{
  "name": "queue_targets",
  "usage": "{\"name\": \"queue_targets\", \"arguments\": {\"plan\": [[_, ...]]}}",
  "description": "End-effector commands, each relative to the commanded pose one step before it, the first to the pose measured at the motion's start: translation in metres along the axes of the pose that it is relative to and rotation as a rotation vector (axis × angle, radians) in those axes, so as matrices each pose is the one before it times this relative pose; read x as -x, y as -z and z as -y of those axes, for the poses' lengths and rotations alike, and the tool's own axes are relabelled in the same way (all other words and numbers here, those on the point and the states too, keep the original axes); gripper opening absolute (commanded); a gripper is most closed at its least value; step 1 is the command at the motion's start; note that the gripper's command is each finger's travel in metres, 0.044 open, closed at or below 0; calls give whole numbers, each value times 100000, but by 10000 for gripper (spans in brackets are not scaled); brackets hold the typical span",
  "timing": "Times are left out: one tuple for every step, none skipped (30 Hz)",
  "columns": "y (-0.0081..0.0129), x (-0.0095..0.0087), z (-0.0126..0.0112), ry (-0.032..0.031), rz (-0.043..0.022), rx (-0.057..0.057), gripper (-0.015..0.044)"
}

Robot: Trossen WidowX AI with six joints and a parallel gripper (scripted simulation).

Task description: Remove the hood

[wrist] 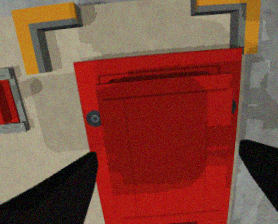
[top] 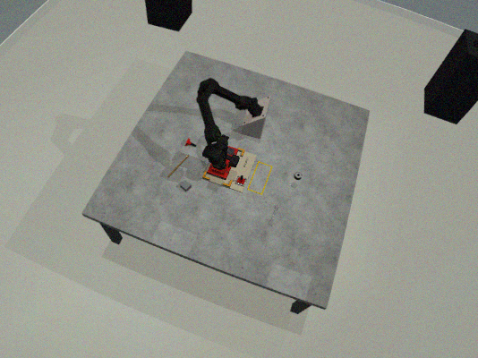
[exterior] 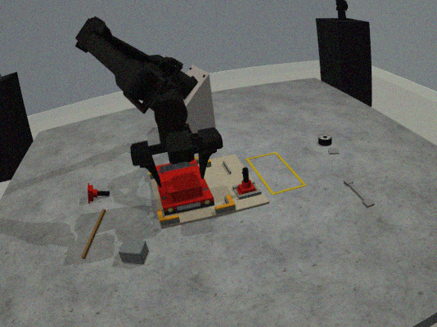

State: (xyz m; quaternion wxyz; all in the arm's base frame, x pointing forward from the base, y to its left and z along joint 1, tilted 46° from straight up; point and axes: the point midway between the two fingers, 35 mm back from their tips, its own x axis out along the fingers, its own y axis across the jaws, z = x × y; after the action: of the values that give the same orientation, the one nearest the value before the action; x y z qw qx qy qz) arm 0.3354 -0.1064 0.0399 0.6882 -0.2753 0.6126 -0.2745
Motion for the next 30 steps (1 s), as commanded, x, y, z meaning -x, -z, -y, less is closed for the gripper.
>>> {"name": "queue_targets", "arguments": {"plan": [[156,-304,-128,-290,-314,672,440],[1,-49,1,3,0,0,440],[1,-49,1,3,0,0,440],[1,-49,1,3,0,0,440],[1,-49,1,3,0,0,440],[1,-49,1,4,0,0,440],[1,-49,1,4,0,0,440],[1,-49,1,4,0,0,440],[1,-49,1,4,0,1,440],[1,-49,1,4,0,1,440],[1,-49,1,4,0,1,440],[2,-49,1,4,0,1,440],[2,-49,1,4,0,1,440],[-158,254,142,387,301,-672,414],[0,0,0,0,0,0,387],[0,0,0,0,0,0,361],[0,0,0,0,0,0,355],[0,0,0,0,0,0,348],[0,0,0,0,0,0,341],[0,0,0,0,0,0,335],[0,0,0,0,0,0,328],[0,0,0,0,0,0,321],[0,0,0,0,0,0,315],[0,0,0,0,0,0,308],[0,0,0,0,0,0,301],[0,0,0,0,0,0,295],[-1,11,-1,-2,0,0,268],[-1,21,-1,-5,1,1,242],[-2,32,-2,-7,1,1,216],[-3,42,-2,-9,1,1,190]]}}
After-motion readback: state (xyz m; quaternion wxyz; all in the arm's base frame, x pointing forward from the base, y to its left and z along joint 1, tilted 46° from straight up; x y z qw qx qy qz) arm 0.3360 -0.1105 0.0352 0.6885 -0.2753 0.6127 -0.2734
